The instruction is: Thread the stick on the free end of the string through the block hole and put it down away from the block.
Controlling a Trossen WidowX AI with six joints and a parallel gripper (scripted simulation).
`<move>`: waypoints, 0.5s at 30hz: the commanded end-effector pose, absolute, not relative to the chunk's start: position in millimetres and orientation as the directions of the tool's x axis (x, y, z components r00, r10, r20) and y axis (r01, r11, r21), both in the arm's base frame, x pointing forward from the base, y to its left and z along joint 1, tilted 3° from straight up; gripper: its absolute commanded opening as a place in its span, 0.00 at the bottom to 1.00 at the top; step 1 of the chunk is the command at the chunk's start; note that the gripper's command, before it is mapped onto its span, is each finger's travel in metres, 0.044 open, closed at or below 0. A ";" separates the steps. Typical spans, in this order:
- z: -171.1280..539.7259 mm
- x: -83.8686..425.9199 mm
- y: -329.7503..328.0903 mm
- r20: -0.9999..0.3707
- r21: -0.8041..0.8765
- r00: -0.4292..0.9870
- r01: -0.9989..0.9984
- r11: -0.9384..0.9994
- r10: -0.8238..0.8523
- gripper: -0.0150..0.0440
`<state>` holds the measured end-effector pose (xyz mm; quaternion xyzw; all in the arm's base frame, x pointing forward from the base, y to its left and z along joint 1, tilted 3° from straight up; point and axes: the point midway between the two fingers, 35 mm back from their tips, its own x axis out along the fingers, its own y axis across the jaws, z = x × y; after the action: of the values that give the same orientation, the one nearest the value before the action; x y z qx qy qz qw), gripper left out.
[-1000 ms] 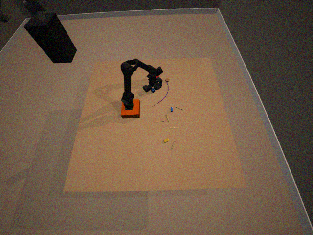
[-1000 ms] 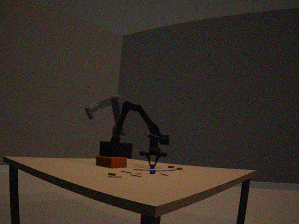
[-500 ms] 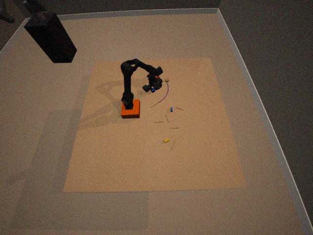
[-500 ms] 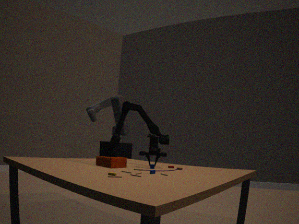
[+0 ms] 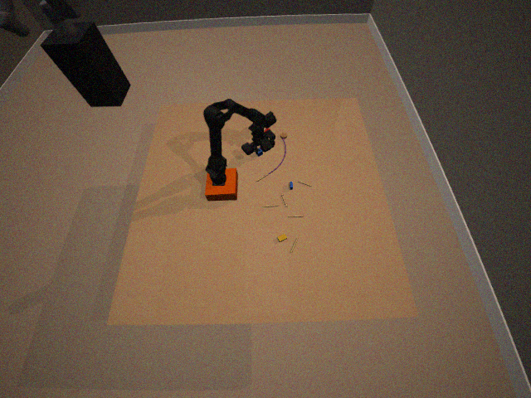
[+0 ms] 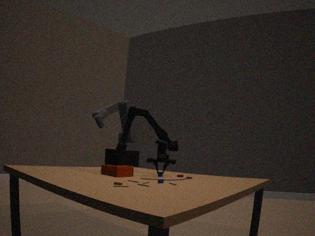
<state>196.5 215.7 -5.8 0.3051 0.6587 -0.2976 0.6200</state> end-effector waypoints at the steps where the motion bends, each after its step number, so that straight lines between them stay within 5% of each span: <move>1: -0.6 198.3 217.2 -0.998 -0.004 -0.039 0.770 0.638 0.040 0.25; 15: -1.2 193.7 222.3 -0.998 -0.009 0.033 0.770 0.638 -0.054 0.25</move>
<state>194.9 217.7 -1.5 0.2959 0.6386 -0.3068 0.6407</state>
